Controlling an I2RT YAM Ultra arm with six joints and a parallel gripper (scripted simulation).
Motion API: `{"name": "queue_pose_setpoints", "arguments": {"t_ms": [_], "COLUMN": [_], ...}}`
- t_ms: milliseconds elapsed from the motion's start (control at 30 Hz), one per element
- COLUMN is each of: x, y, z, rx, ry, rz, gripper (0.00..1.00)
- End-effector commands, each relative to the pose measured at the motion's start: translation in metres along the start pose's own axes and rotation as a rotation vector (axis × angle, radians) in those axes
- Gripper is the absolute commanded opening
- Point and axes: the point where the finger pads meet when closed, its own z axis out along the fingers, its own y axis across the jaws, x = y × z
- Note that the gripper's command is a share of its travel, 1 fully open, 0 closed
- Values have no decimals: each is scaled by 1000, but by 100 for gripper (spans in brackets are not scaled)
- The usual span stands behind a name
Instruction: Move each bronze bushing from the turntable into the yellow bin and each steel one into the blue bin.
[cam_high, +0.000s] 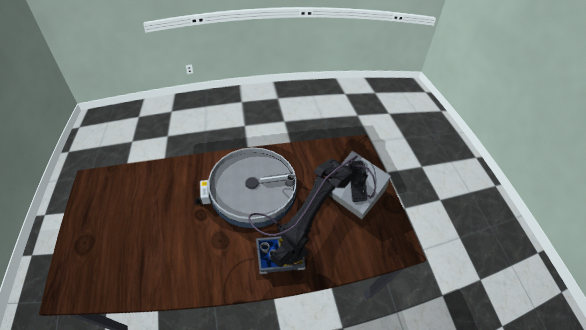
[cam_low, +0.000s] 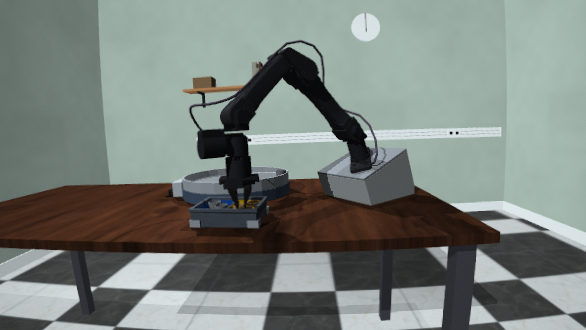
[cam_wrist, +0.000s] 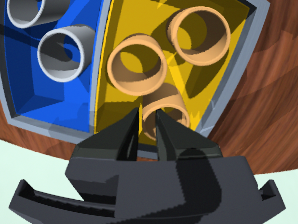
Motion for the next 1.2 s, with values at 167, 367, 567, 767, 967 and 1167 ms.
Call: {"name": "queue_pose_setpoints", "arguments": {"t_ms": [167, 367, 567, 767, 967, 1167], "x": [5, 5, 6, 6, 6, 6], "y": [10, 9, 8, 7, 6, 6], "z": [-44, -73, -91, -106, -108, -108], "rx": [-41, -41, -41, -41, -41, -41], "ry": [16, 16, 16, 16, 16, 16], "rz": [1, 1, 0, -1, -2, -2], "gripper": [15, 15, 15, 15, 15, 15]}}
